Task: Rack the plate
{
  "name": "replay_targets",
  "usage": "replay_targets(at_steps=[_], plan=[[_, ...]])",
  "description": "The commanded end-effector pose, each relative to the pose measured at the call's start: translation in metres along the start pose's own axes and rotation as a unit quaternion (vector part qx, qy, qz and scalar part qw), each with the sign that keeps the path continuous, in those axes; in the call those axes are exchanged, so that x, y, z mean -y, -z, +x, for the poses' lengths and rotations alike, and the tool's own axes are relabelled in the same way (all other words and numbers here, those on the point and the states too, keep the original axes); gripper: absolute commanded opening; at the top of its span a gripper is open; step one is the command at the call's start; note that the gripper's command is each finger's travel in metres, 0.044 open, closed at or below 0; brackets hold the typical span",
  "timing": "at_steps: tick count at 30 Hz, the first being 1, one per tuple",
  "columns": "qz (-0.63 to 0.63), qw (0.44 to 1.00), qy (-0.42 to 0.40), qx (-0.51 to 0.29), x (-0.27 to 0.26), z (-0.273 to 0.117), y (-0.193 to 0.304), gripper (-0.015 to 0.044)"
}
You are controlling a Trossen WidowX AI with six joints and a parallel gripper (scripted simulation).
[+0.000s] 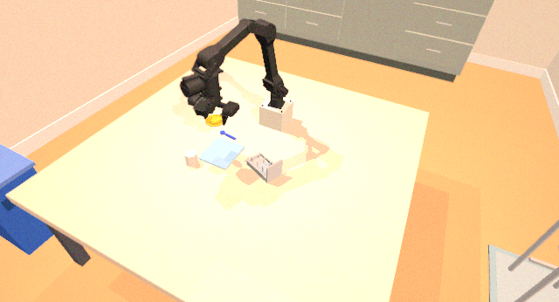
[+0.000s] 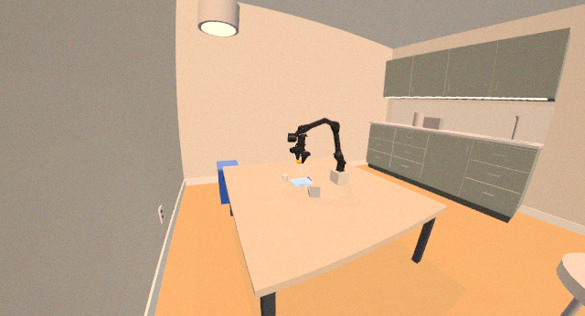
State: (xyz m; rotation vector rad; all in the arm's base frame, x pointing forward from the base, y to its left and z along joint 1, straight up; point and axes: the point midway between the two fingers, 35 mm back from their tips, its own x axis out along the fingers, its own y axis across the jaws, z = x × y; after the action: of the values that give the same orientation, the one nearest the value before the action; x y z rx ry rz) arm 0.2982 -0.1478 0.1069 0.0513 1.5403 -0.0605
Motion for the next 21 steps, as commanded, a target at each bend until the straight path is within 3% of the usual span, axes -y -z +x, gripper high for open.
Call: replay_targets(at_steps=[1,5,17,21], plan=[[0.005,1.0,0.003,-0.001,0.0,-0.016,0.0,0.0],[0.015,1.0,0.003,-0.001,-0.007,-0.017,0.001,0.0],[0.209,0.978,-0.002,-0.003,-0.118,-0.015,0.036,0.0],[0.232,0.973,-0.003,-0.003,-0.13,-0.014,0.042,0.0]])
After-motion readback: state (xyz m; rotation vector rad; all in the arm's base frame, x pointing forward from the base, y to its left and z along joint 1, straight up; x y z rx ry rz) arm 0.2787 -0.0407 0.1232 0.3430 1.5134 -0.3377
